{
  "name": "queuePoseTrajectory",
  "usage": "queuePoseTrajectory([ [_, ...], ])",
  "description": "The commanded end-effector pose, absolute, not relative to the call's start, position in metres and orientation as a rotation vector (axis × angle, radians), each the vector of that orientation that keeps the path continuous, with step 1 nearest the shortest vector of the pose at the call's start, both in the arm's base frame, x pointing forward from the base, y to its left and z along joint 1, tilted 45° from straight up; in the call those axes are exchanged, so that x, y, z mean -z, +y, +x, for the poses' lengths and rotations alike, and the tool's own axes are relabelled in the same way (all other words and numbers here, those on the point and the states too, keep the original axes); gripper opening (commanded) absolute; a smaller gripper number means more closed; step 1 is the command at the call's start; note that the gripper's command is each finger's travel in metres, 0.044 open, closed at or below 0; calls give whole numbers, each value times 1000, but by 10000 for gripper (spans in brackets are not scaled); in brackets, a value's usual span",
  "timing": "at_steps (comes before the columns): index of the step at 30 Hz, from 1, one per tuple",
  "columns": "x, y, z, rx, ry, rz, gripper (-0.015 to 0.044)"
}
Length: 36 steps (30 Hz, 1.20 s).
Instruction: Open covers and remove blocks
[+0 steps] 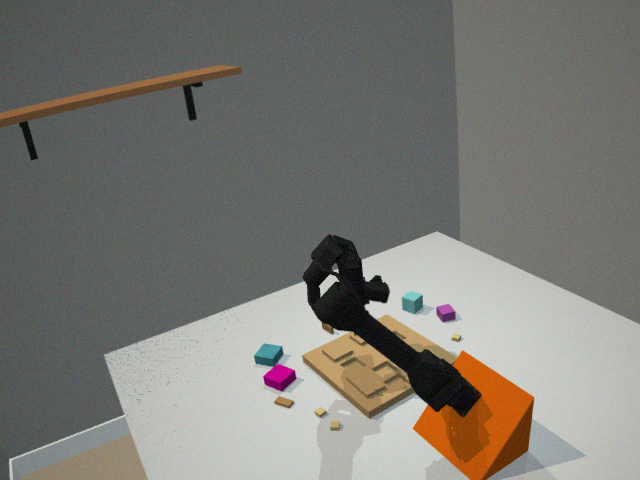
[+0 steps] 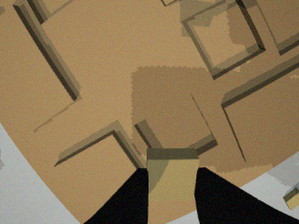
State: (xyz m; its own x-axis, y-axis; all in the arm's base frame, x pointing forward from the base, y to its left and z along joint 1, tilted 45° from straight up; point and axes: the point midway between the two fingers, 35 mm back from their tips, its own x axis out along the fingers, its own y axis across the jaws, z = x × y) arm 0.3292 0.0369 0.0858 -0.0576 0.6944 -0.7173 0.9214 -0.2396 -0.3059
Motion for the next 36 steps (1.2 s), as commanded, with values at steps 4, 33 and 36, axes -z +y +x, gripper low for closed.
queuePoseTrajectory([
  [4, -66, 13, 331, 1199, 1723, 1934, 80],
  [33, 6, -75, 316, 1225, 1689, 1921, 80],
  [36, 13, -84, 313, 1227, 1689, 1920, 80],
])
